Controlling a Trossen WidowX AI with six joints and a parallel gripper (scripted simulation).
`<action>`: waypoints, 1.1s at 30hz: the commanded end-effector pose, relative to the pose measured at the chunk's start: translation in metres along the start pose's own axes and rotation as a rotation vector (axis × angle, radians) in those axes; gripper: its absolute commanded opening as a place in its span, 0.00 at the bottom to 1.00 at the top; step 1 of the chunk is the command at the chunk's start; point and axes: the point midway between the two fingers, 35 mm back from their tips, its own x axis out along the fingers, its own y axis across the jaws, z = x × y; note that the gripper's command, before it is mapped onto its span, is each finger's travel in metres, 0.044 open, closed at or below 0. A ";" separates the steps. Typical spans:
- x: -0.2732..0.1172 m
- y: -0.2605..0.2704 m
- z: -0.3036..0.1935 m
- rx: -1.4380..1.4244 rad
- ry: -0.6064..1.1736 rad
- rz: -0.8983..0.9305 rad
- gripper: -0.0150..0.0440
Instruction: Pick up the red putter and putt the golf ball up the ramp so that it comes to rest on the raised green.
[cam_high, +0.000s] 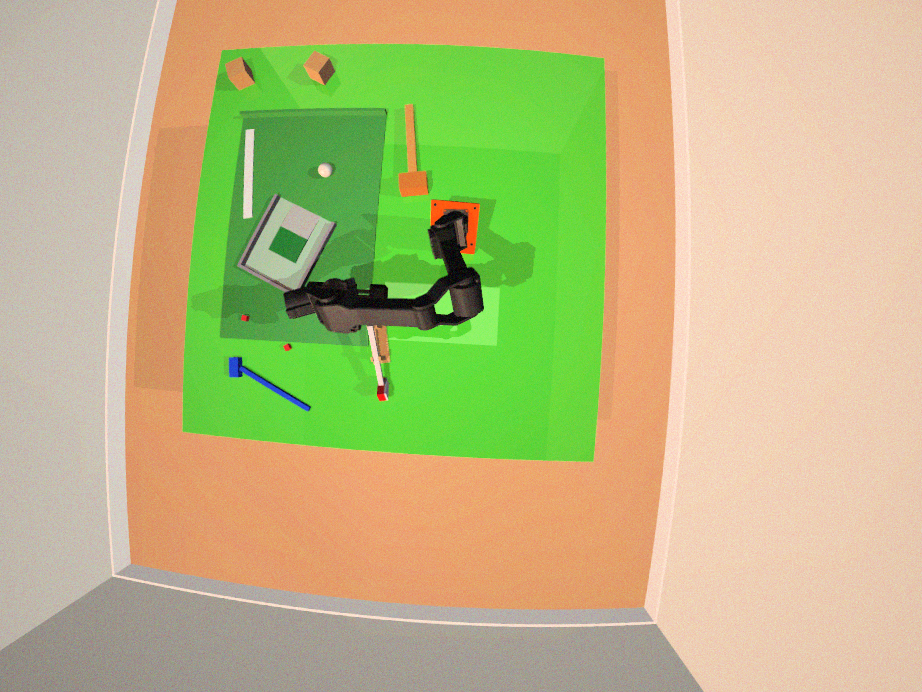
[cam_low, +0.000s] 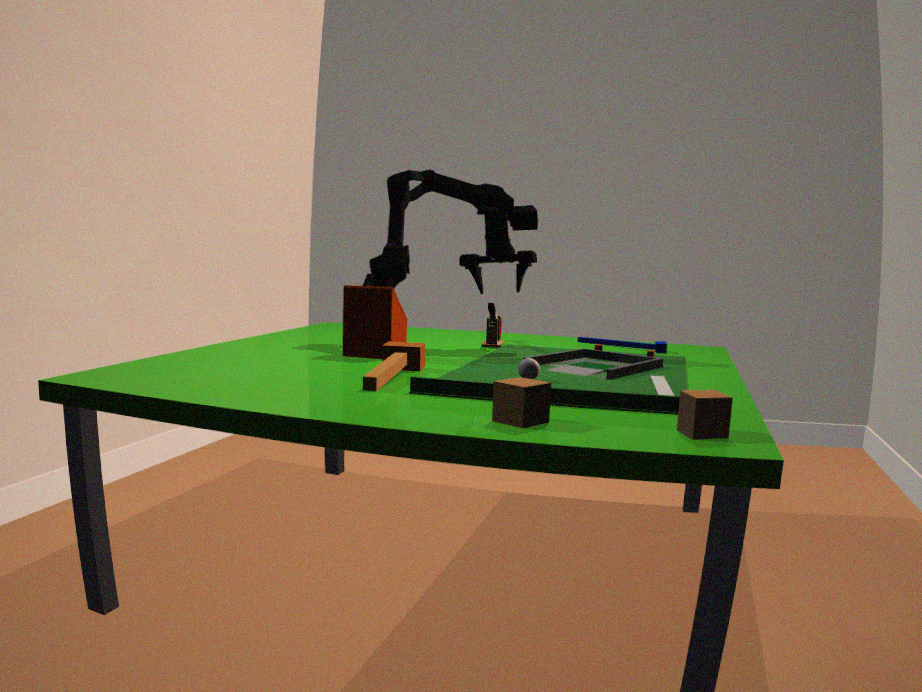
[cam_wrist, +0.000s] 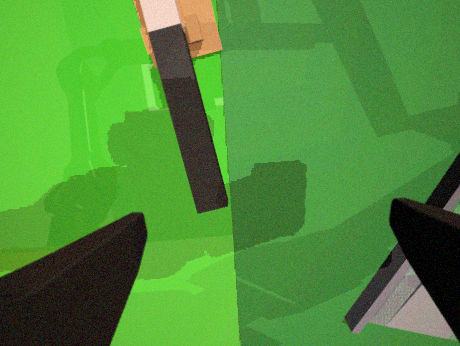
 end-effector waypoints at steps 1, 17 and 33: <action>0.004 0.023 0.030 -0.159 -0.063 0.087 1.00; 0.029 0.027 0.033 -0.164 -0.066 0.090 1.00; 0.059 0.029 0.035 -0.164 -0.067 0.090 1.00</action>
